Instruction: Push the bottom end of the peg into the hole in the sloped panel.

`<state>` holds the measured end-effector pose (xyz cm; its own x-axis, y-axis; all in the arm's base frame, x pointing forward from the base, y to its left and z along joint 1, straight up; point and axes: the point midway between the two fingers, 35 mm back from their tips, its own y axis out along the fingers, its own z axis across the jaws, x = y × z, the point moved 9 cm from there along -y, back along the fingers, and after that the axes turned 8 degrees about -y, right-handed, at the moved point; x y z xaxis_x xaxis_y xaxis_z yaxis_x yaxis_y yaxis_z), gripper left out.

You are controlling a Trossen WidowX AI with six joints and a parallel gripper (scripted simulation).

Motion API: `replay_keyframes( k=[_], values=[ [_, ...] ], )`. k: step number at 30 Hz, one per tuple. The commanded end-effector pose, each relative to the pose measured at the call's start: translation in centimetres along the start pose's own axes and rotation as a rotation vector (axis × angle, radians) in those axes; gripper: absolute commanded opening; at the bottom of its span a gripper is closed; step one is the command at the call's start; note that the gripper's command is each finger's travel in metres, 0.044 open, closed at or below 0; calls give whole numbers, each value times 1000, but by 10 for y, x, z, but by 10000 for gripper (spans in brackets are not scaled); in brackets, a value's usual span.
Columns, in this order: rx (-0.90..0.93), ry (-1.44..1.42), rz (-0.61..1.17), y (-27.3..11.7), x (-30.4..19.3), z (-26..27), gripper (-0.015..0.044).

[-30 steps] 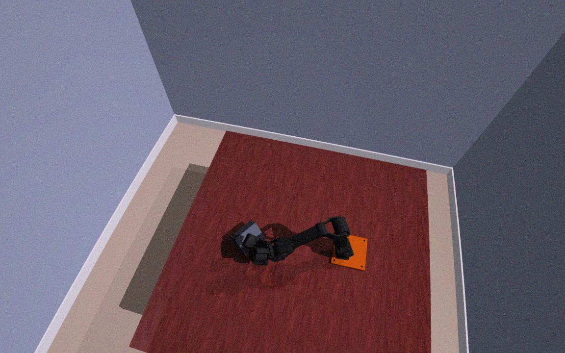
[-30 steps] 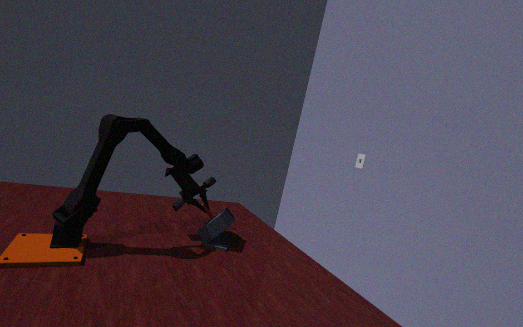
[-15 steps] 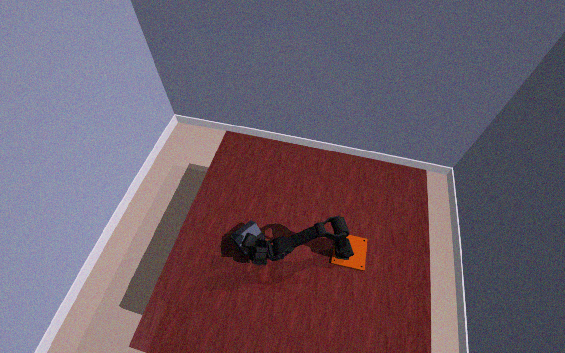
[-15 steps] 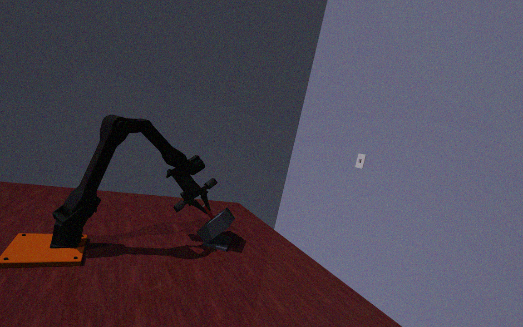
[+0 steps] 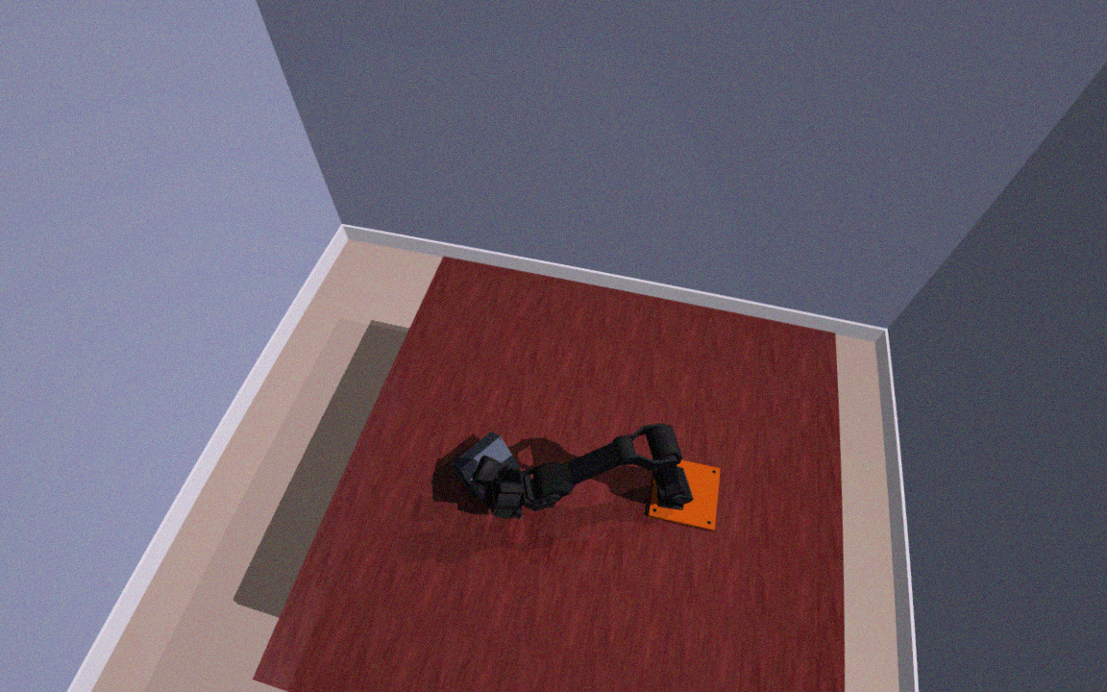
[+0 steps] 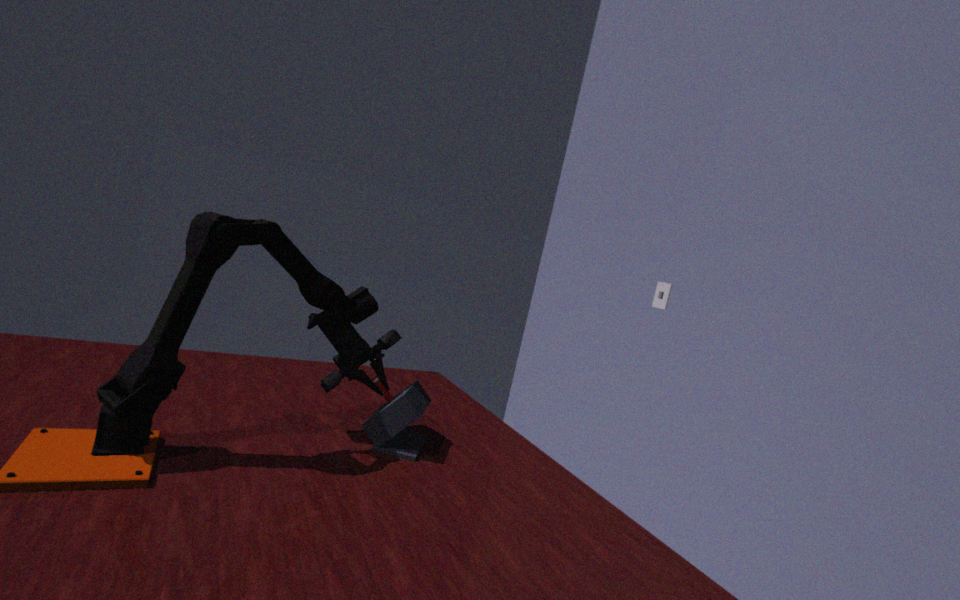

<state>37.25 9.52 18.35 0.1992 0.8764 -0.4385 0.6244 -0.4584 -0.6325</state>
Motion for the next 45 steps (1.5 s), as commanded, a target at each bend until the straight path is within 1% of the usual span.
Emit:
replay_keyframes(
  k=[1, 25, 41, 42, 45],
  values=[
    [1, 0, 1, 4, 0, 0, 0],
    [0, 3, 3, 7, 0, 1, 0],
    [1, 2, 3, 3, 0, 1, 420],
    [2, 2, 2, 1, 1, 1, 440],
    [3, 2, 1, -6, 1, 1, 440]
  ],
)
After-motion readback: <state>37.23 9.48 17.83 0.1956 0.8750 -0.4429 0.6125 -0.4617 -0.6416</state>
